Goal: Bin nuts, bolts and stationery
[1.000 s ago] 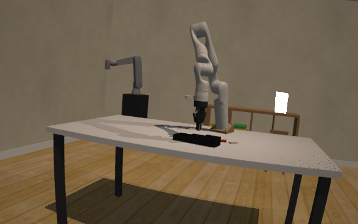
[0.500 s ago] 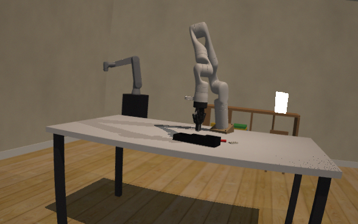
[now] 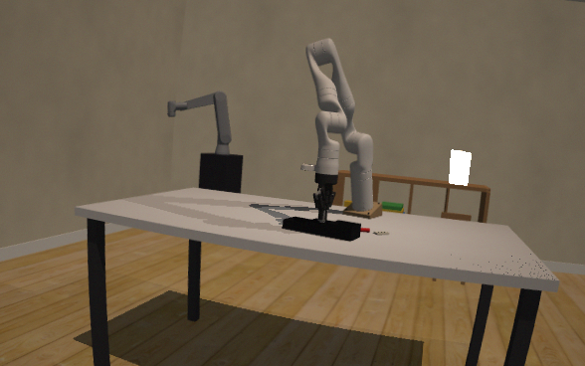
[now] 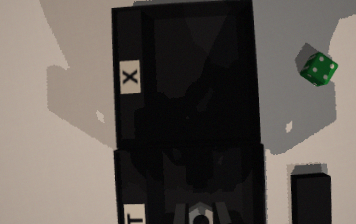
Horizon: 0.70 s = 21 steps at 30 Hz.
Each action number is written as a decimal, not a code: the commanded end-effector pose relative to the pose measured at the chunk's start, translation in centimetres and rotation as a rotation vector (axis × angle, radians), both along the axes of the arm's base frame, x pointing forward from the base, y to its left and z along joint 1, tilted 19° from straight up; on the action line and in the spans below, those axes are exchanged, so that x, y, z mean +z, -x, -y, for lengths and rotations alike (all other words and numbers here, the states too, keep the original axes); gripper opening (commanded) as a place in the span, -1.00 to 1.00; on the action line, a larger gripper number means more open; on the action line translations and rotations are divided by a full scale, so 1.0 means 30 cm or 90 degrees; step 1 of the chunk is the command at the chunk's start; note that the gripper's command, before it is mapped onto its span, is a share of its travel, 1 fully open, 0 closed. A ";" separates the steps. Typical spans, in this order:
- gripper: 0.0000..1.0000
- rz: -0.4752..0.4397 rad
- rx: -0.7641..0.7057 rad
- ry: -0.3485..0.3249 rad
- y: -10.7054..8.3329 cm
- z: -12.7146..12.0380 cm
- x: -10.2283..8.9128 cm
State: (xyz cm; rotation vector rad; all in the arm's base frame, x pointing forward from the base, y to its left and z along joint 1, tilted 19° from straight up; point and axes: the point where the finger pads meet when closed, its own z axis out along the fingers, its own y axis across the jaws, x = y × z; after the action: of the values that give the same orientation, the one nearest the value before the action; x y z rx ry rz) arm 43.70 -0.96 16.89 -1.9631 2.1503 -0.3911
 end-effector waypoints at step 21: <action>-0.78 -0.005 0.001 -0.001 -0.012 -0.003 -0.072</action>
State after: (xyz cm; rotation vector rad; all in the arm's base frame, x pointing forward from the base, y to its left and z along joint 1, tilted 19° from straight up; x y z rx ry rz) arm 44.11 -0.83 14.80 -1.9682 2.1520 -0.3823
